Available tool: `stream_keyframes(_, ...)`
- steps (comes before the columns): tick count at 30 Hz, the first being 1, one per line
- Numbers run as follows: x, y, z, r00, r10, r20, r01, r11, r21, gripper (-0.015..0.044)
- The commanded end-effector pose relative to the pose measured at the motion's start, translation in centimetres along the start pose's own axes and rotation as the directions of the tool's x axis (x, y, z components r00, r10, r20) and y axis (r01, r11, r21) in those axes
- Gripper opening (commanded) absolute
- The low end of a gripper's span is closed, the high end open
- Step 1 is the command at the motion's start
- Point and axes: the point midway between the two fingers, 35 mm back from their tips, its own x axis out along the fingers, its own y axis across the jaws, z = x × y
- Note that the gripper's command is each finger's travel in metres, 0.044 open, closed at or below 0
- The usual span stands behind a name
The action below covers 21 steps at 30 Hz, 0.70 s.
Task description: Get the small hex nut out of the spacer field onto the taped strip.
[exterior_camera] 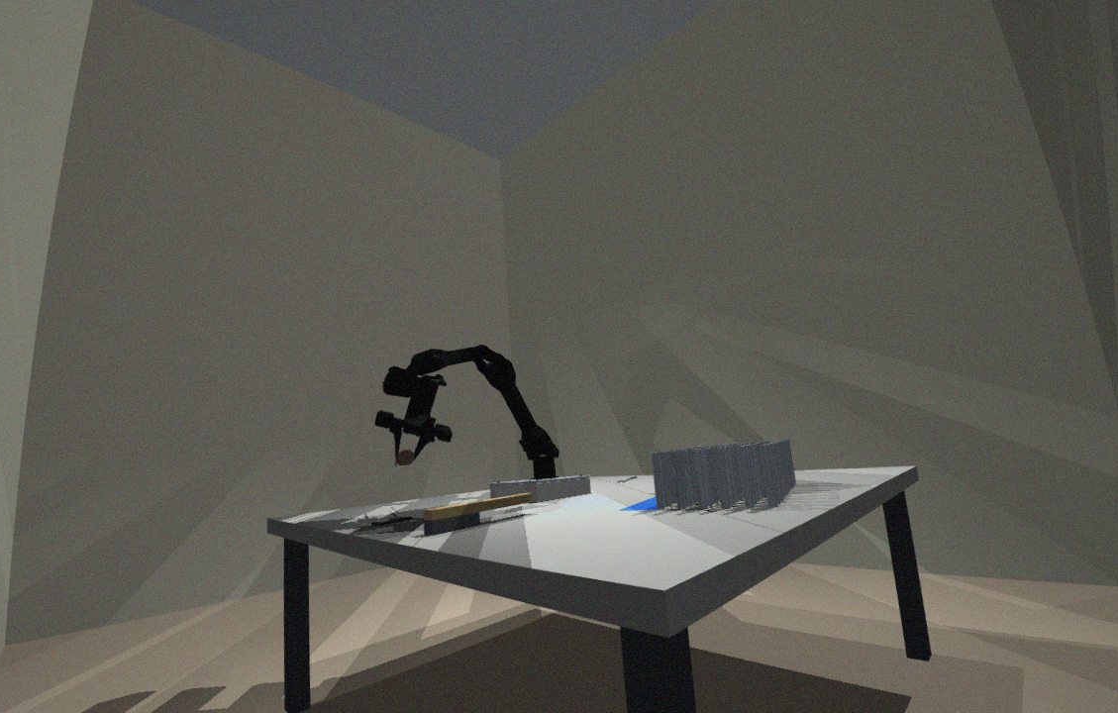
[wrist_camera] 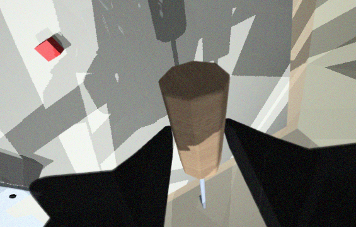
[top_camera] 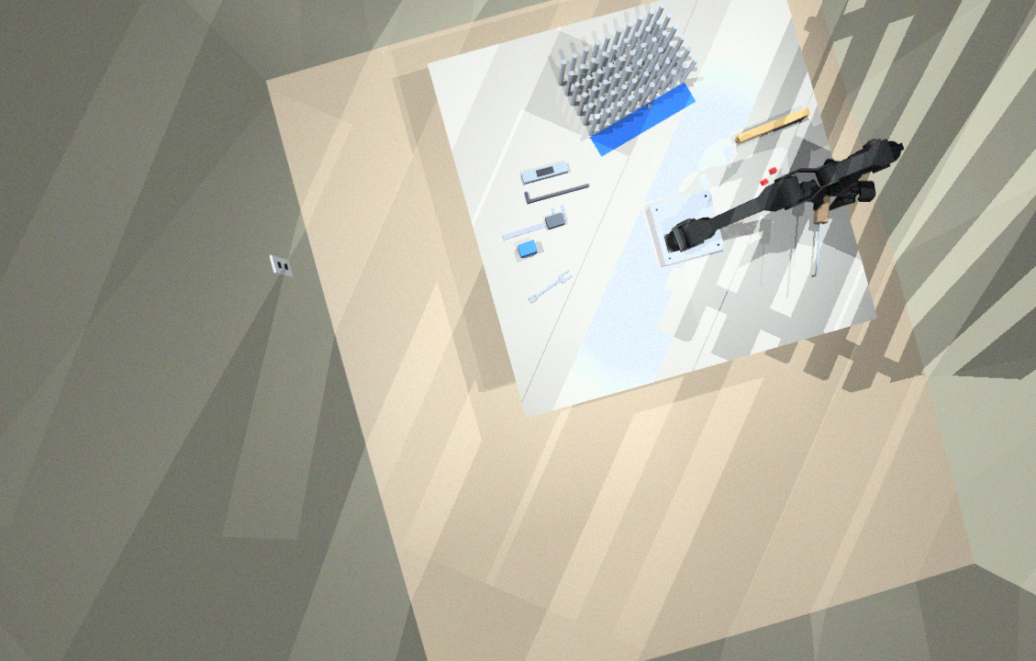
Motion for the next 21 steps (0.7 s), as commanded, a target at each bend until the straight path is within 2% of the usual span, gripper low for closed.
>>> stream_keyframes(1, 0.3, 0.0, 0.0, 1.000, -0.004, -0.007, 0.004, 1.000, -0.003, 0.0000)
stream_keyframes(21, 1.8, 0.3, 0.6, 1.000, -0.004, -0.007, 0.004, 1.000, -0.003, 0.0000)
